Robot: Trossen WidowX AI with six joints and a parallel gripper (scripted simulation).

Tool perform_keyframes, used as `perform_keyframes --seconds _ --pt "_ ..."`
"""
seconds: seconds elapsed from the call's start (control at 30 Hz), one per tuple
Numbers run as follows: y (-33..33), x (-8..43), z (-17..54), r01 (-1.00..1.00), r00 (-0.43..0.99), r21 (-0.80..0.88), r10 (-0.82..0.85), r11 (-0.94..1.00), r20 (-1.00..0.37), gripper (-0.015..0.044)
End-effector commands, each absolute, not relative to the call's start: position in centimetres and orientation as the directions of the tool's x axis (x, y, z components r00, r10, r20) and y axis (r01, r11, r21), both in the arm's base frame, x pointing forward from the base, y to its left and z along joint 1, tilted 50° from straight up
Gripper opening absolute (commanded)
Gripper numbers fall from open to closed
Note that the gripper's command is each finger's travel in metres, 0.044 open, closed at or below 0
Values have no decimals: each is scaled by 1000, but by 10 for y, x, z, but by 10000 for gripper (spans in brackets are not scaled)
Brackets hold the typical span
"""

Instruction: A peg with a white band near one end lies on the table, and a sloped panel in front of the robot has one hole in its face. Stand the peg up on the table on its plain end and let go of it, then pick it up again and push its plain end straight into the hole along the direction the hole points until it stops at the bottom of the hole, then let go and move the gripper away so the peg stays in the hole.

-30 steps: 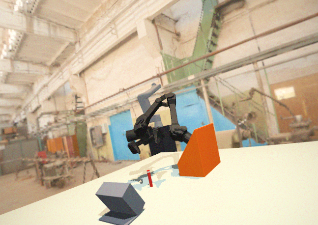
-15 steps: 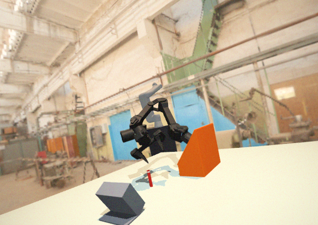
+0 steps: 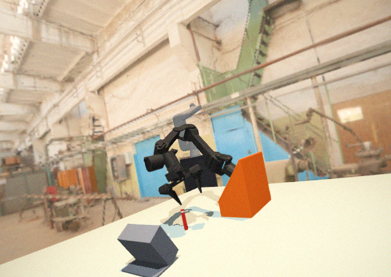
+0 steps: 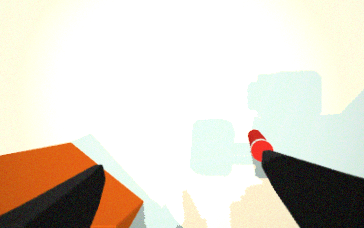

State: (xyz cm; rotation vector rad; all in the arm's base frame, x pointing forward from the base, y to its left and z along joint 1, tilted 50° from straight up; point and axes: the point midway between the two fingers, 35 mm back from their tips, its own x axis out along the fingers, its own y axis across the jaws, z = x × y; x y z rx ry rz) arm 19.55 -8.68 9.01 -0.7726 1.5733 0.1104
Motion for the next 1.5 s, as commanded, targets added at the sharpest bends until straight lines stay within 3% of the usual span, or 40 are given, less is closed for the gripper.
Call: perform_keyframes --seconds 0.0,0.37,0.73,1.47 --pt "-91 200 94 -526 5 -438 -512 729 -859 440" --pt "-93 221 111 -542 10 -642 -759 543 -651 440" --pt "-93 221 111 -526 11 -652 -763 545 -646 440" --pt "-102 221 104 50 11 -761 -763 646 -647 440"
